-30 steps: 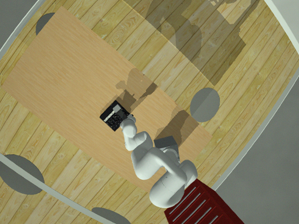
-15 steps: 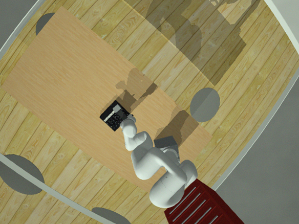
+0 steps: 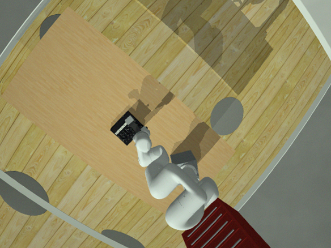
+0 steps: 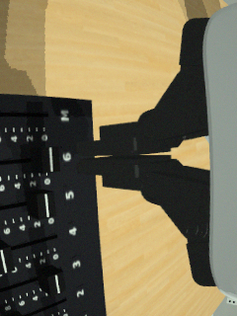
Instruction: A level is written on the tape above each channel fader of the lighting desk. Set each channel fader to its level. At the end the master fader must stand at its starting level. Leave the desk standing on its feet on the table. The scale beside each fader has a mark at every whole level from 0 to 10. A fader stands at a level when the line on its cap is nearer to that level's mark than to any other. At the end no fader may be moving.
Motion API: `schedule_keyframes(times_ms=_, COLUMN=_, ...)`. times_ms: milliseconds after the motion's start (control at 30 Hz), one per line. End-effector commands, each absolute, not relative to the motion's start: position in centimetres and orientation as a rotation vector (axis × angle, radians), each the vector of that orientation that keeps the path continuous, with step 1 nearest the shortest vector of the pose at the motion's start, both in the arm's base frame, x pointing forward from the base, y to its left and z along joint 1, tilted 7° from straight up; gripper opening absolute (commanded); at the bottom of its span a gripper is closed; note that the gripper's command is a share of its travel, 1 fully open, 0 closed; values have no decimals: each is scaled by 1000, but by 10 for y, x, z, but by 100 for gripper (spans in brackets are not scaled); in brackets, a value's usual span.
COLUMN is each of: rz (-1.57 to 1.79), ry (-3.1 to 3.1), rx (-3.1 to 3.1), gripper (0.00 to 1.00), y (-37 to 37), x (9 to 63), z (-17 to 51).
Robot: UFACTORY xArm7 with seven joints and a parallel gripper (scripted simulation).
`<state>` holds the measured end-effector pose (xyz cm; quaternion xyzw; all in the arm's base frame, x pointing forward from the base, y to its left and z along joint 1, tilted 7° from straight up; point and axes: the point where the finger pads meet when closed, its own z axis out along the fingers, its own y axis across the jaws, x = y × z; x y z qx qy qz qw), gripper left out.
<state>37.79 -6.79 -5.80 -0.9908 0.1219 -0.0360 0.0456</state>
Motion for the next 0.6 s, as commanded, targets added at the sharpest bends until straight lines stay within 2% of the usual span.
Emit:
schedule_keyframes(times_ms=0, rz=-115, ry=373, rx=-3026, gripper=0, y=-68, x=379, z=-58)
schedule_keyframes(times_ms=567, rz=-115, ry=373, rx=-3026, gripper=0, y=-68, x=380, z=-67)
